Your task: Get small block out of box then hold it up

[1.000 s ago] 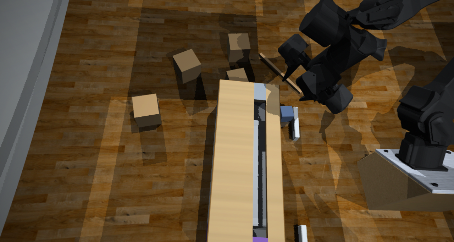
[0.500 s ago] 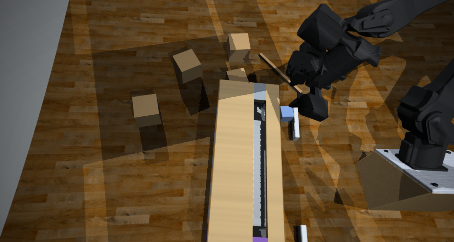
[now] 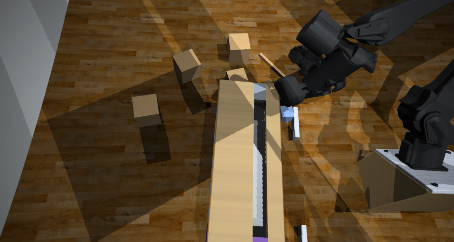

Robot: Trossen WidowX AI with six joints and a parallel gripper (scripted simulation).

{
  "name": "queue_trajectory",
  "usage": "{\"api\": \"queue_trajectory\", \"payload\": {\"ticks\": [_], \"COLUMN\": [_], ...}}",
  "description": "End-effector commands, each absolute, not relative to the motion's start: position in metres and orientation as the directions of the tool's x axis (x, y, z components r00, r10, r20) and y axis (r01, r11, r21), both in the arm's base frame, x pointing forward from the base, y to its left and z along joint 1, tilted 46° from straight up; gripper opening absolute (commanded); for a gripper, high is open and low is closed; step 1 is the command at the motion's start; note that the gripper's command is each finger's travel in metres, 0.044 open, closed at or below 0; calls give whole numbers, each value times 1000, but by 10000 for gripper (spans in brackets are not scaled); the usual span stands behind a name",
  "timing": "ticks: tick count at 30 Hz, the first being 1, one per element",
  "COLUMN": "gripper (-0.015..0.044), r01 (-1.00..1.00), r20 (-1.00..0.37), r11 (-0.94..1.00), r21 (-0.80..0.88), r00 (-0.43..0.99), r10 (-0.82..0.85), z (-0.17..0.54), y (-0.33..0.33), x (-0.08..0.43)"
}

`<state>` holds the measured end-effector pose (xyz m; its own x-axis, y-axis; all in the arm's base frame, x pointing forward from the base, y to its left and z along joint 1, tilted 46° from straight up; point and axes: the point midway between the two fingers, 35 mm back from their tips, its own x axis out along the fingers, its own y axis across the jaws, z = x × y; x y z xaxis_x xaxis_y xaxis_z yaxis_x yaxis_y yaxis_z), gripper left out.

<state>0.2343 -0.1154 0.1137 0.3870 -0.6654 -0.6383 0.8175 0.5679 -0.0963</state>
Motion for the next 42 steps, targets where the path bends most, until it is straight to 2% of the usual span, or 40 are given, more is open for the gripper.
{"api": "queue_trajectory", "payload": {"ticks": [1, 10, 15, 20, 42], "gripper": [285, 285, 285, 285, 285], "r01": [839, 478, 211, -37, -45], "r20": [-645, -630, -618, -609, -610], "r11": [-34, -430, -594, -697, -701], "r21": [542, 766, 776, 716, 712], "r00": [390, 420, 439, 454, 454], "r10": [-657, -653, -651, -650, -649], "z": [98, 97, 97, 97, 93], "y": [-125, -129, -129, -129, -133], "x": [230, 235, 239, 241, 242]}}
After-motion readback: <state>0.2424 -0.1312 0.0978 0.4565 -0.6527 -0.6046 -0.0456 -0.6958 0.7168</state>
